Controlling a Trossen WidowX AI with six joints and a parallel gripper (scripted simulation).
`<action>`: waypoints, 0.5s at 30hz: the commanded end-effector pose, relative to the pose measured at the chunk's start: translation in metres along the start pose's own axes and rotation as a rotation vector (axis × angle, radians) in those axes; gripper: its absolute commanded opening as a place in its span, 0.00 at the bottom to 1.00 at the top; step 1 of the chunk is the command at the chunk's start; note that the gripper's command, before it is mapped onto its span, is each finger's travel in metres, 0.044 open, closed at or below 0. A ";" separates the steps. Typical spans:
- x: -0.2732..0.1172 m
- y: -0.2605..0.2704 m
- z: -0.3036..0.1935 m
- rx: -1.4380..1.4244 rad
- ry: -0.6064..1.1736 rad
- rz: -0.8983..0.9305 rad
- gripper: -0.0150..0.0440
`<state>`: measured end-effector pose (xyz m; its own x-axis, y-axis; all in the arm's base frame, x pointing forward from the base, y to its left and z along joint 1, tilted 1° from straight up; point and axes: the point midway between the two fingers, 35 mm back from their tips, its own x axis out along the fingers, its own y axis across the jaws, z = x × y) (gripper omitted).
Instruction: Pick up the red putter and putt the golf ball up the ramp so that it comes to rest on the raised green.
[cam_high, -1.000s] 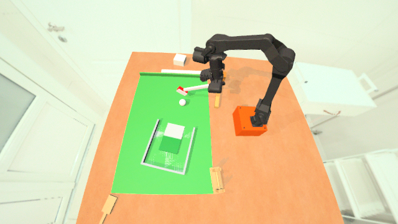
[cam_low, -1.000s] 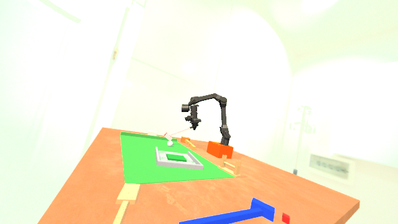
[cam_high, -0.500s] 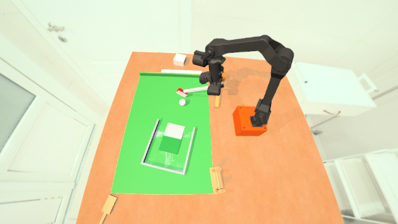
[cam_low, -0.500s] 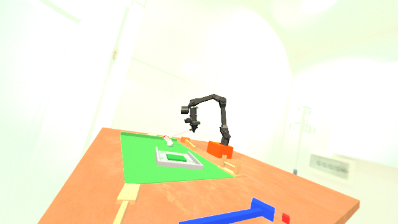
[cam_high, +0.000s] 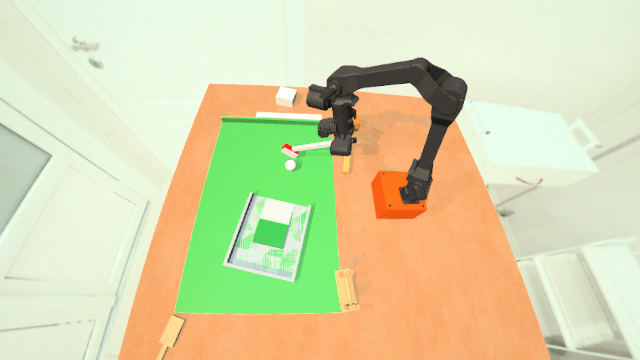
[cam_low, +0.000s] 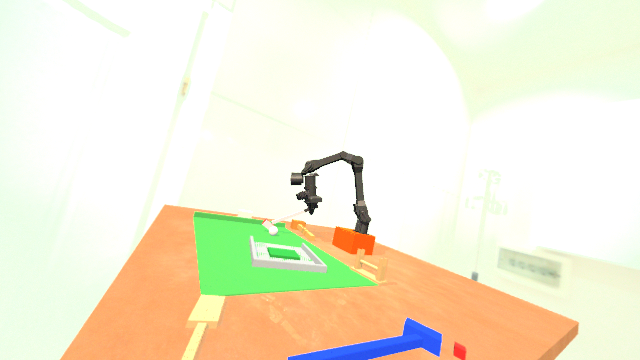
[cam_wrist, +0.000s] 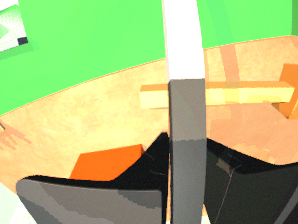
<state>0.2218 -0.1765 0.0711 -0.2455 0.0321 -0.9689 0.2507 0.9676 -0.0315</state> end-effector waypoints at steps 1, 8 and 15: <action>0.000 -0.001 0.000 0.000 -0.001 -0.001 0.25; 0.003 -0.027 0.001 0.001 0.000 -0.005 0.25; 0.004 -0.028 -0.001 0.009 0.005 -0.001 0.25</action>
<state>0.2128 -0.2035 0.0684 -0.2503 0.0324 -0.9676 0.2585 0.9654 -0.0346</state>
